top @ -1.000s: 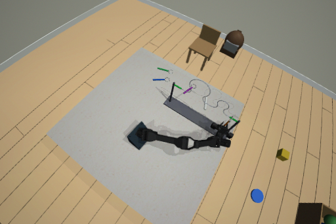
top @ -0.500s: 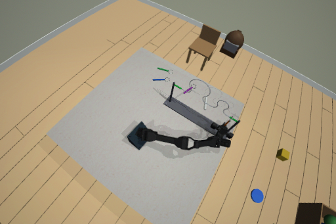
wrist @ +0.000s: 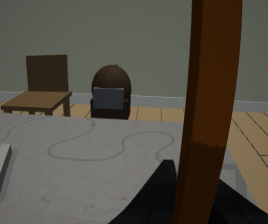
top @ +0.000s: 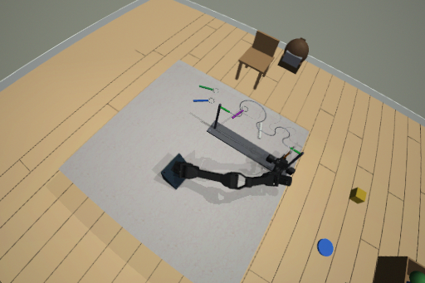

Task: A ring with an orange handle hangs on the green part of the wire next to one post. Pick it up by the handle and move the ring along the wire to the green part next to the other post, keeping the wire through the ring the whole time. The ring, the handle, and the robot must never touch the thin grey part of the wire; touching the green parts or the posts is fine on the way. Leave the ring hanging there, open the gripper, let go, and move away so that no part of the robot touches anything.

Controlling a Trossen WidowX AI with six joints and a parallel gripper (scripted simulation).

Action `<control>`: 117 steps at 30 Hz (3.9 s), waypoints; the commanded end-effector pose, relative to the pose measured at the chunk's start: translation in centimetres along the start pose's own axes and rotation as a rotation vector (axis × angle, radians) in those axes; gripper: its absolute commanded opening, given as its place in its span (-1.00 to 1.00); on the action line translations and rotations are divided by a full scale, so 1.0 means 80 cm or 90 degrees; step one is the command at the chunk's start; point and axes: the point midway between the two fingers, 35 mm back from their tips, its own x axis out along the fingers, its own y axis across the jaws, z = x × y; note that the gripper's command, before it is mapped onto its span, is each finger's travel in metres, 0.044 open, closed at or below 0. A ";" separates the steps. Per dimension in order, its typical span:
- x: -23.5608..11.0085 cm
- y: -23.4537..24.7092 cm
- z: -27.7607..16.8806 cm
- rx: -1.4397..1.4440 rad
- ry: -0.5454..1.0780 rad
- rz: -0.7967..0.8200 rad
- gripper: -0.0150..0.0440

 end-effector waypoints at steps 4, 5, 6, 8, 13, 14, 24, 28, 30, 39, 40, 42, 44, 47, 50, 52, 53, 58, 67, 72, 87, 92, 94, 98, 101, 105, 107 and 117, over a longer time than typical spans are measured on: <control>0.000 -0.001 0.017 -0.004 -0.003 -0.001 -1.00; 0.000 -0.001 0.017 -0.004 -0.003 -0.001 -1.00; 0.000 -0.001 0.017 -0.004 -0.003 -0.001 -1.00; 0.000 -0.001 0.017 -0.004 -0.003 -0.001 -1.00; 0.000 -0.001 0.017 -0.004 -0.003 -0.001 -1.00; 0.000 -0.001 0.017 -0.004 -0.003 -0.001 -1.00; 0.000 -0.001 0.017 -0.004 -0.003 -0.001 -1.00; 0.000 0.002 0.017 -0.004 -0.003 -0.001 -1.00; 0.000 0.004 0.017 -0.003 -0.003 -0.001 -1.00; -0.022 0.015 0.019 -0.002 0.085 0.000 -1.00; -0.024 0.016 0.019 -0.001 0.096 0.000 -1.00; -0.030 0.019 0.020 -0.001 0.118 0.000 -1.00; -0.035 0.021 0.021 0.000 0.140 0.000 -1.00; -0.043 0.025 0.023 0.003 0.174 0.001 -1.00; -0.050 0.030 0.026 0.005 0.207 0.002 -1.00; -0.056 0.033 0.027 0.009 0.229 0.003 -1.00; -0.058 0.034 0.028 0.010 0.240 0.003 -1.00; -0.070 0.043 0.034 0.023 0.296 0.007 -1.00; -0.078 0.065 0.038 0.070 0.329 0.021 -1.00; -0.077 0.080 0.039 0.111 0.328 0.033 -1.00; -0.077 0.134 0.055 0.290 0.320 0.081 -1.00; -0.077 0.153 0.065 0.364 0.315 0.101 -1.00; -0.077 0.161 0.070 0.393 0.313 0.109 -1.00; -0.077 0.175 0.081 0.455 0.308 0.125 -1.00; -0.076 0.184 0.089 0.495 0.305 0.135 -1.00; -0.076 0.195 0.101 0.550 0.300 0.150 -1.00; -0.076 0.200 0.107 0.578 0.297 0.157 -1.00; -0.076 0.219 0.139 0.704 0.283 0.189 -1.00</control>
